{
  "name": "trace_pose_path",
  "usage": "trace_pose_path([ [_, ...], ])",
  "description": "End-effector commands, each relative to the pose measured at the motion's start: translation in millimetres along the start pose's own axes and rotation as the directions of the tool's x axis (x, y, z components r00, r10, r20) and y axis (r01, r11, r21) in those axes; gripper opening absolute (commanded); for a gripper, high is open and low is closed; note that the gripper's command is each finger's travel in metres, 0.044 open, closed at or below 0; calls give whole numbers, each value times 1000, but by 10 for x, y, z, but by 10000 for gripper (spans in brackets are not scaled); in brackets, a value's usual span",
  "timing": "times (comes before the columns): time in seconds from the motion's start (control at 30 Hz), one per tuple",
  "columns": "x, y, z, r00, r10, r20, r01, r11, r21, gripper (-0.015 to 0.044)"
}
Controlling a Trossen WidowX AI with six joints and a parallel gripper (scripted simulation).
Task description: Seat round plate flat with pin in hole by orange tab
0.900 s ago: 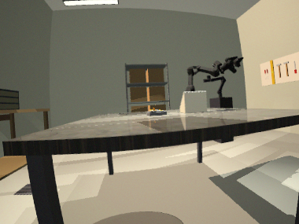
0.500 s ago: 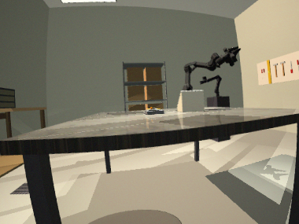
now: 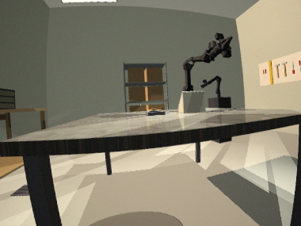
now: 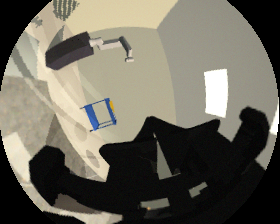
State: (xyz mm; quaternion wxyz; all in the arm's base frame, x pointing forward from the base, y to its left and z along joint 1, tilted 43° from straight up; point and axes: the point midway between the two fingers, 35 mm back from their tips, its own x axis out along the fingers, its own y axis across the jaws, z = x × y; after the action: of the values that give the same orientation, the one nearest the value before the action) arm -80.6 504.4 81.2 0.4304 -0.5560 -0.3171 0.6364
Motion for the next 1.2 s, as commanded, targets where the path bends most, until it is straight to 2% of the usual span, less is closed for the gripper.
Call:
trace_pose_path([
  [0.0,102,105,-752,978,100,-183,-61,977,207,0],
  [0.23,21,331,-1802,874,265,-407,-27,864,503,0],
  [0.4,-239,576,-2606,733,411,-542,107,717,689,0],
  [0.47,-315,633,-2765,698,443,-563,146,682,717,0],
  [0.6,-711,896,-3380,533,576,-619,337,527,780,0],
  [0.77,-1162,1152,-3825,384,688,-616,532,381,757,0],
  [0.93,-1872,1515,-4273,171,824,-541,777,225,588,0],
  [1.0,-1991,1571,-4328,136,842,-522,808,210,550,0],
  [1.17,-2826,1929,-4566,-84,935,-344,956,173,237,0],
])
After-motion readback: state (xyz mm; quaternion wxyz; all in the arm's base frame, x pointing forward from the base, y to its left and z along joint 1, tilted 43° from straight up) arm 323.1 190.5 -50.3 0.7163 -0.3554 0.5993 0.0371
